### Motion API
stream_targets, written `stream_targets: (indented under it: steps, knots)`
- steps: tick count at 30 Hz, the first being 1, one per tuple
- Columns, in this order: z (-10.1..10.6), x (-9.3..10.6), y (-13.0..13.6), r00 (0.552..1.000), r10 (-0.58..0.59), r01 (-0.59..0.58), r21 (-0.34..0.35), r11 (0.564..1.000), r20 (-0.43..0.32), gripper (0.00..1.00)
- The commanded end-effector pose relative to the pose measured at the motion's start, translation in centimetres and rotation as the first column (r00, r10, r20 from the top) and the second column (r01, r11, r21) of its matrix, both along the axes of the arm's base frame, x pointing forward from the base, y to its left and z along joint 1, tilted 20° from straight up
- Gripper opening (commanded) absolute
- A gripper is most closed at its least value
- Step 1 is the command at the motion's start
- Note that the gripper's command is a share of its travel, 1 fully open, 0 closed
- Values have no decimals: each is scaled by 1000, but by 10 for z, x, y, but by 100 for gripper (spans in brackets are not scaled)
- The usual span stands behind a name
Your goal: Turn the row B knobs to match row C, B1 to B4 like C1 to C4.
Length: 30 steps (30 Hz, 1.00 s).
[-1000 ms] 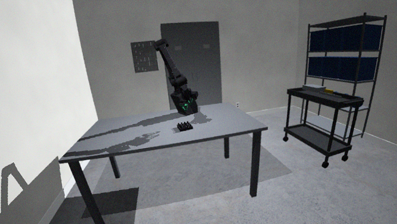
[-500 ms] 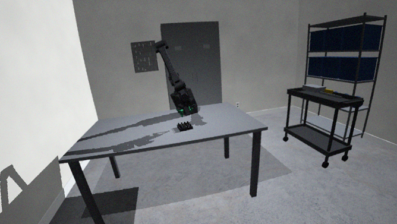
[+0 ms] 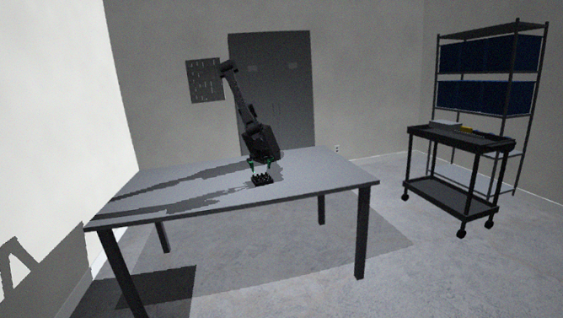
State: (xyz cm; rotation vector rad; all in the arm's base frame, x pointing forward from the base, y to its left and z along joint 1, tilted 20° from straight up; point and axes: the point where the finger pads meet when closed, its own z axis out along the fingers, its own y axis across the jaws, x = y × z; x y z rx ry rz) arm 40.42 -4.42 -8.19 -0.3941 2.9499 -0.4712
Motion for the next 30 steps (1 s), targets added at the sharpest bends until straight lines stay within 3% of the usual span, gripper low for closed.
stream_targets:
  steps: [1, 30]
  knots:
    - [-7, 0, -8, 995, -90, 90, 8, 996, 36, 100]
    - [-4, 2, -3, 996, -78, 77, 10, 997, 45, 100]
